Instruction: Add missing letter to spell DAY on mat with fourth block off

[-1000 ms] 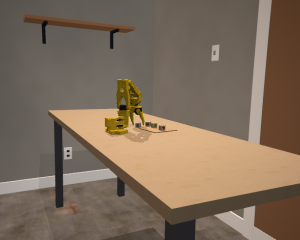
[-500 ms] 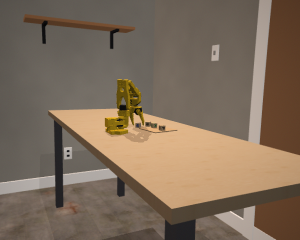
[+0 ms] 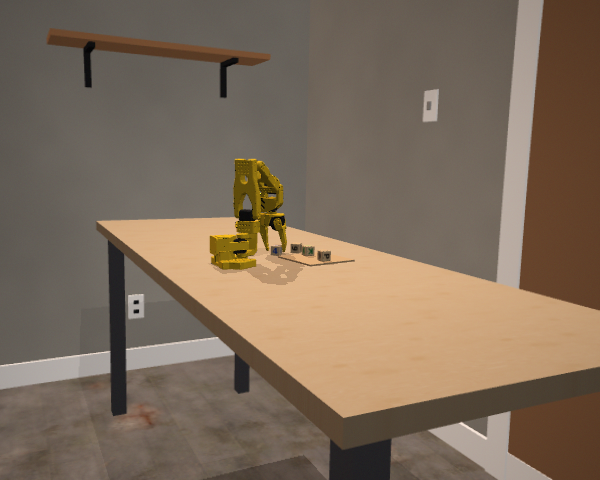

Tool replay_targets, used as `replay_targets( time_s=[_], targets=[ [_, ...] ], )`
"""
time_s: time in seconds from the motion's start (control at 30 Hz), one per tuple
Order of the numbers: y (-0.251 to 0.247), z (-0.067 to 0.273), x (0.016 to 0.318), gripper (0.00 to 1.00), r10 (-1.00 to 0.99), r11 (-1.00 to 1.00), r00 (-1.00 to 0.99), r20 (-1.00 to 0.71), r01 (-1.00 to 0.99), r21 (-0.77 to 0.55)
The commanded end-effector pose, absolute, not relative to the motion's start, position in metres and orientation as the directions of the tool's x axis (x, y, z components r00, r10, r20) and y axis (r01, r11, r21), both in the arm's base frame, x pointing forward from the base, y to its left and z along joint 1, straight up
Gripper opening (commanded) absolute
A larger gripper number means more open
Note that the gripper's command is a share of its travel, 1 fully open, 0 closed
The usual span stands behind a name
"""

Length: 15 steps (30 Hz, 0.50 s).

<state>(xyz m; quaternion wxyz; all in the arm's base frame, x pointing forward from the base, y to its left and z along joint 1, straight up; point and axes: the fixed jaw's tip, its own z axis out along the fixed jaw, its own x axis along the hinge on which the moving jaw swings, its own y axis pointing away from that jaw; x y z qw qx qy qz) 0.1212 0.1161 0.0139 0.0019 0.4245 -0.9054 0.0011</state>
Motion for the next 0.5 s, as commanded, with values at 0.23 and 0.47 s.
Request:
replay_targets(
  time_s=[0.23, 0.47],
  targets=[
    [0.1182, 0.0206, 0.1310, 0.17, -0.768, 0.640, -0.639, -0.047, -0.768, -0.009],
    [0.1170, 0.0206, 0.1323, 0.14, -0.768, 0.640, -0.639, -0.047, -0.768, -0.009]
  ],
)
